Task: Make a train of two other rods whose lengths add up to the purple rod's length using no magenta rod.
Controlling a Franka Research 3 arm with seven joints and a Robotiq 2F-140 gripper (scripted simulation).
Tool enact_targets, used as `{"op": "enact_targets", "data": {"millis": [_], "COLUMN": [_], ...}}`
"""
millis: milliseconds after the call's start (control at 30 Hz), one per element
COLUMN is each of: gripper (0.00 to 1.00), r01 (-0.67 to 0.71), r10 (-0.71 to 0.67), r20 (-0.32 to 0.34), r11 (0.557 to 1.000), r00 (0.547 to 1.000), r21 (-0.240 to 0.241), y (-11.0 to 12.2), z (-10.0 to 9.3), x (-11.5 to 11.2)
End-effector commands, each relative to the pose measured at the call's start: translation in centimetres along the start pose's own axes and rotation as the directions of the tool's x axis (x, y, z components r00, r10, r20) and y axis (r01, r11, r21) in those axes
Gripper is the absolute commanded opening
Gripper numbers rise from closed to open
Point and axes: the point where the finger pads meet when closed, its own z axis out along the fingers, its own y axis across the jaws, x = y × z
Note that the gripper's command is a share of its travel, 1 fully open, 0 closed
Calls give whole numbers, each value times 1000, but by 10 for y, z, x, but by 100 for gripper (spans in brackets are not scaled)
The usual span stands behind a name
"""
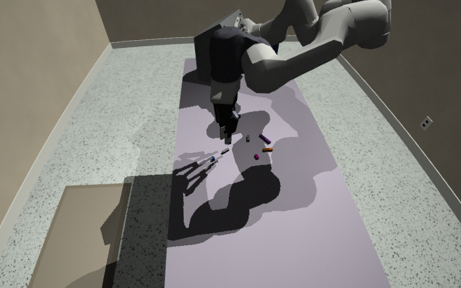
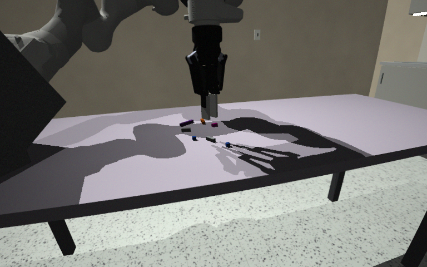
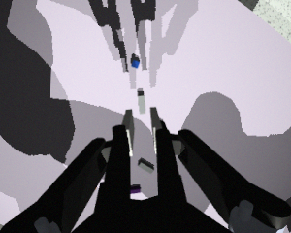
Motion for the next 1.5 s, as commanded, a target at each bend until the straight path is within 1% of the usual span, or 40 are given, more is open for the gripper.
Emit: {"op": "enact_targets", "data": {"millis": [0,300,667,733,1233,1467], "gripper": [15,15,15,15,15,15], "r01": [6,6,6,6,6,6], "r10": [-6,-6,-6,-6,-6,-6], "r20": [-2,-2,-2,-2,-2,-2], "r11": [1000,1000,1000,1000,1000,1000], "r00": [1000,1000,1000,1000,1000,1000], "r21": [3,3,3,3,3,3], "y": [0,0,0,0,0,0], "z": [0,3,16,16,39,45], "x": [1,1,1,1,1,1]}}
